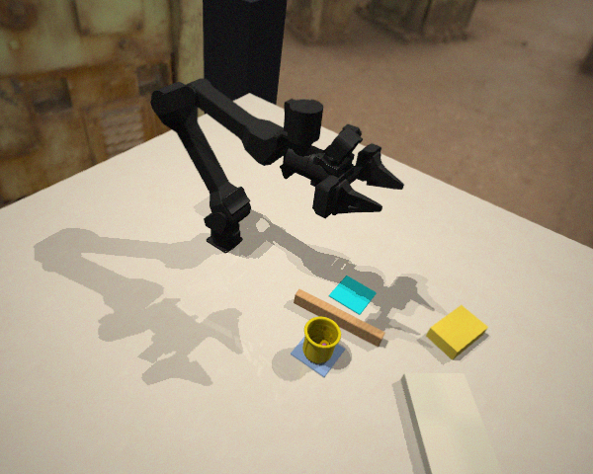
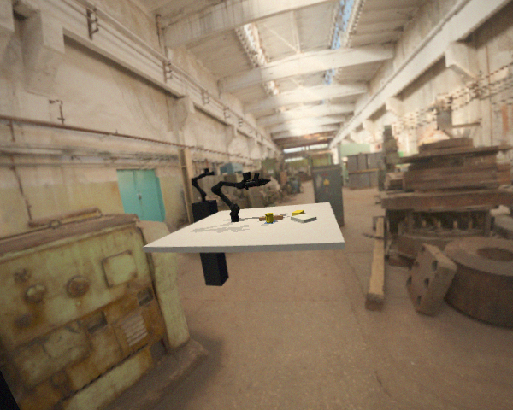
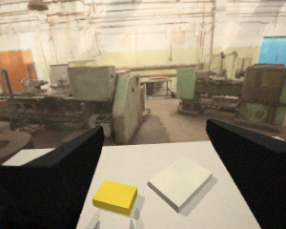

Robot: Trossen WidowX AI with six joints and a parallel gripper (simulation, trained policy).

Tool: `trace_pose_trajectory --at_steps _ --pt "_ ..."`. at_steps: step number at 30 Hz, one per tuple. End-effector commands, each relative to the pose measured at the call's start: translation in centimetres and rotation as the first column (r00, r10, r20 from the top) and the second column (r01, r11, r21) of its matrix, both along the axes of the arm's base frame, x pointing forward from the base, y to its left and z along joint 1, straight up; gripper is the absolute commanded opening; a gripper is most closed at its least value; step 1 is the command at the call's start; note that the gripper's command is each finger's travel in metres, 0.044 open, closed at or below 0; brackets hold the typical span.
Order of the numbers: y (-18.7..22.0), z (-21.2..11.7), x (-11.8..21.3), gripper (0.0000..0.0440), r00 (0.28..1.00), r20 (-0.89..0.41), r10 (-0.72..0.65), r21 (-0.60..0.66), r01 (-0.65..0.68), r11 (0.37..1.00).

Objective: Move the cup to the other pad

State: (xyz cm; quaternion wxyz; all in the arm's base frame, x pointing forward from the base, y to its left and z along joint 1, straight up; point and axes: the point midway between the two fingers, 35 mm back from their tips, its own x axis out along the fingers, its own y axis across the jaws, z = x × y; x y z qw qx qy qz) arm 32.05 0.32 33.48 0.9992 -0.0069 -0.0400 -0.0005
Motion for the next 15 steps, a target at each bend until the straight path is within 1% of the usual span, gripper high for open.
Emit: trace_pose_trajectory --at_steps 1,11,12,13,15 --pt "0.0 -0.1 0.1 0.0374 1.000 -0.007 -0.003 0.002 0.003 1.000" --pt "0.1 -1.4 0.9 0.0115 0.993 -0.121 -0.014 0.029 0.017 0.999" --pt "0.2 -1.6 1.0 0.0097 0.991 -0.135 -0.012 0.032 0.017 0.999" --pt "0.3 -1.7 1.1 0.0094 0.989 -0.150 -0.010 0.035 0.015 0.999" --pt "0.5 -2.0 1.4 0.0102 0.984 -0.177 -0.002 0.044 0.010 0.999"
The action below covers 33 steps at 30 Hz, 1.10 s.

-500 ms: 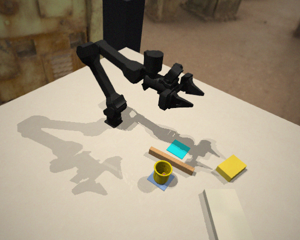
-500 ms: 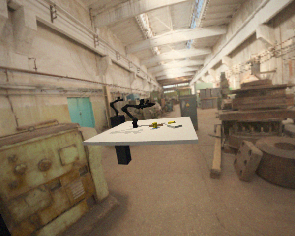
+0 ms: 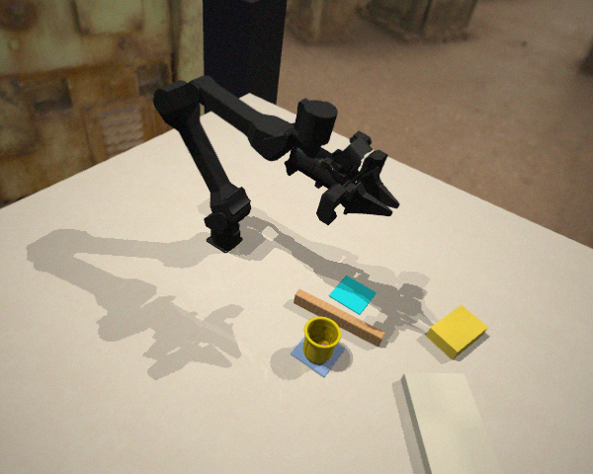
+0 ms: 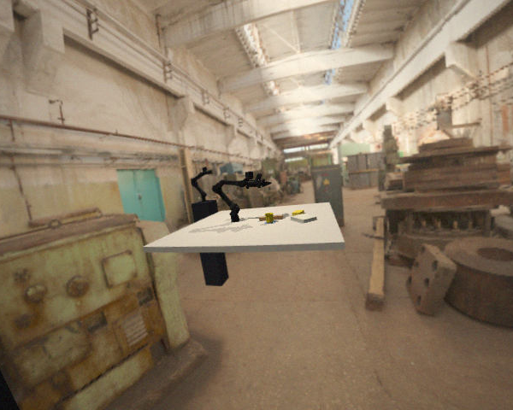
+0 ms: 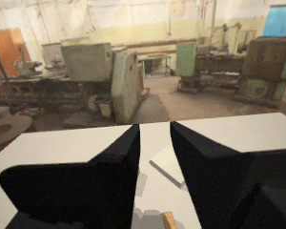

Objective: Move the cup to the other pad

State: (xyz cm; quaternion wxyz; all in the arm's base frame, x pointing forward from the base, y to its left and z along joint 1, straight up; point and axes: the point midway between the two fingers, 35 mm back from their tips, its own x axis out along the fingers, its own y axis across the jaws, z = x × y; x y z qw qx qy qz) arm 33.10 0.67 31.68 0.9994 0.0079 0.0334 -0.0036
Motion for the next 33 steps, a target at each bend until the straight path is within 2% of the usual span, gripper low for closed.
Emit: trace_pose_trajectory --at_steps 1,17,33 --pt "0.3 -0.4 0.4 0.0107 0.999 -0.045 0.003 0.020 -0.002 1.000" --pt "2.0 -2.5 2.2 0.0168 0.961 -0.274 0.042 0.109 -0.013 0.994" --pt "2.9 -4.7 3.1 0.0156 0.864 -0.503 0.037 0.157 0.049 0.986"
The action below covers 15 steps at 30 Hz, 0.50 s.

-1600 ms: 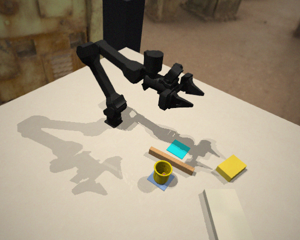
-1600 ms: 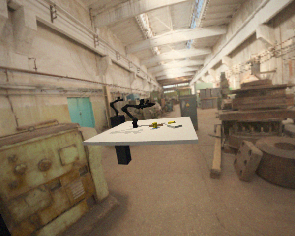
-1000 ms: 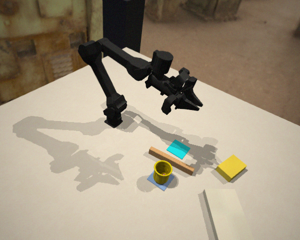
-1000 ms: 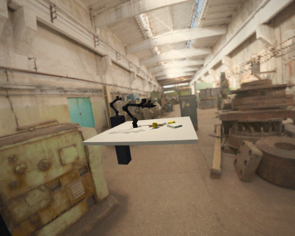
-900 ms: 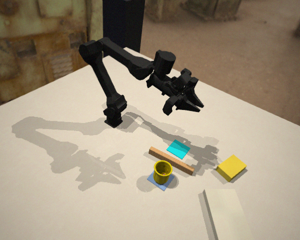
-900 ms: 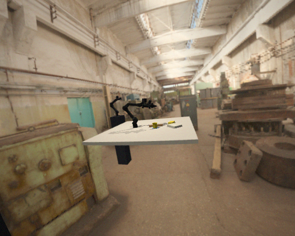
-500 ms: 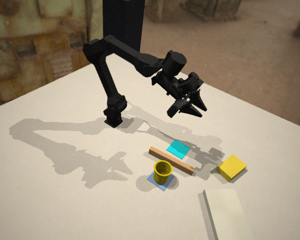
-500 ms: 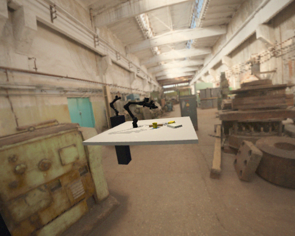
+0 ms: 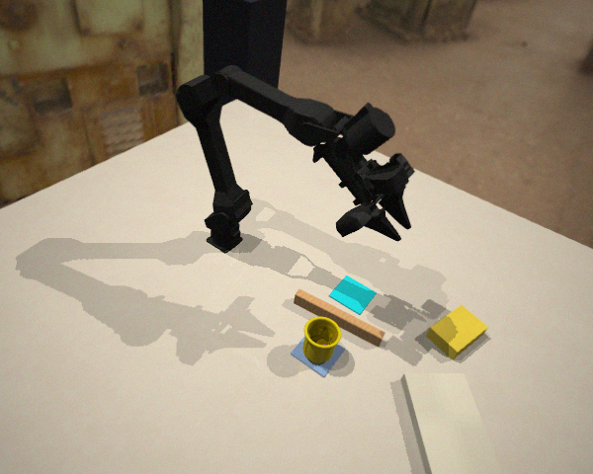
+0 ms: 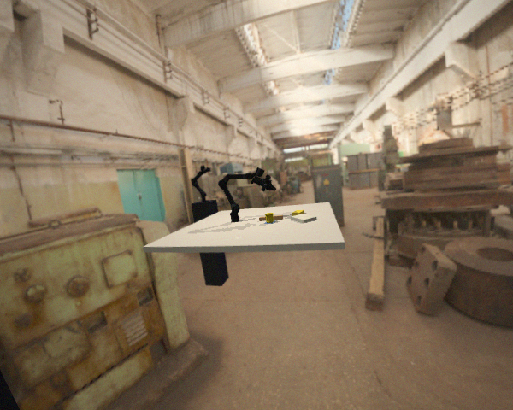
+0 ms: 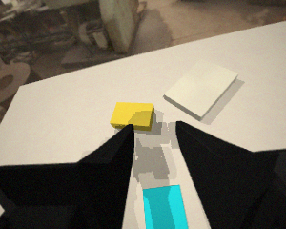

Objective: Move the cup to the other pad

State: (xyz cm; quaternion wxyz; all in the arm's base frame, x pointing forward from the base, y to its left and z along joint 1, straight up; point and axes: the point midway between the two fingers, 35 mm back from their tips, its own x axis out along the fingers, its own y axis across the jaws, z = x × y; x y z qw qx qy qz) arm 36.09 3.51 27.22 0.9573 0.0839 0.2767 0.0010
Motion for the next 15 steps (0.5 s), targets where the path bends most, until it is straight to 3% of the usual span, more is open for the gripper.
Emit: trace_pose_trajectory --at_steps 1,15 --pt "0.1 -0.3 0.2 0.0154 0.999 -0.052 -0.015 0.007 0.015 1.000" --pt "0.1 -2.5 0.4 0.0119 0.960 -0.277 -0.034 -0.011 0.032 0.999"
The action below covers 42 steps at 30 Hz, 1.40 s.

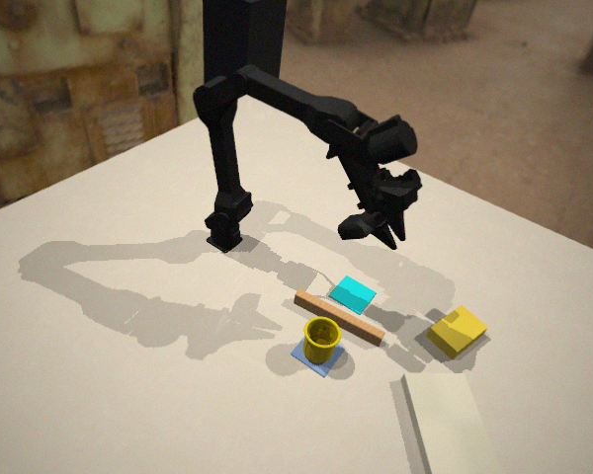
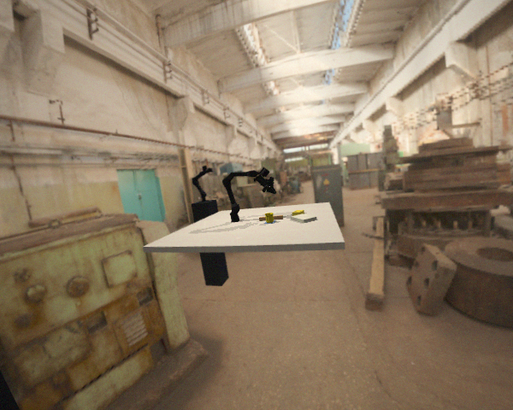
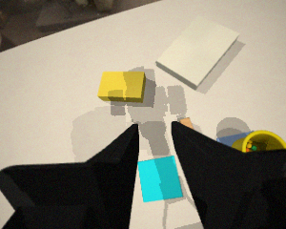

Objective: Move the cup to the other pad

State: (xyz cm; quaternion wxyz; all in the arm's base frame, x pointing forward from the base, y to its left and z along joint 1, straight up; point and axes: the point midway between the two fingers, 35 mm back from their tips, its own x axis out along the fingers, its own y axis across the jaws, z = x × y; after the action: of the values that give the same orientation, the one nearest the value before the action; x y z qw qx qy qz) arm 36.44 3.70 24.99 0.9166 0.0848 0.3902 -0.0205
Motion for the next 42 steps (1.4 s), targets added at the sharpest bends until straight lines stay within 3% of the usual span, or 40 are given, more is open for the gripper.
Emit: trace_pose_trajectory --at_steps 1,19,42 --pt "-0.2 -0.4 0.1 0.0117 0.999 -0.053 -0.011 -0.007 0.011 1.000" --pt "-1.6 -2.9 -0.4 0.0132 0.944 -0.329 -0.022 -0.071 -0.002 0.997" --pt "-6.2 -6.4 -1.5 0.0107 0.794 -0.608 -0.017 -0.135 -0.082 0.987"
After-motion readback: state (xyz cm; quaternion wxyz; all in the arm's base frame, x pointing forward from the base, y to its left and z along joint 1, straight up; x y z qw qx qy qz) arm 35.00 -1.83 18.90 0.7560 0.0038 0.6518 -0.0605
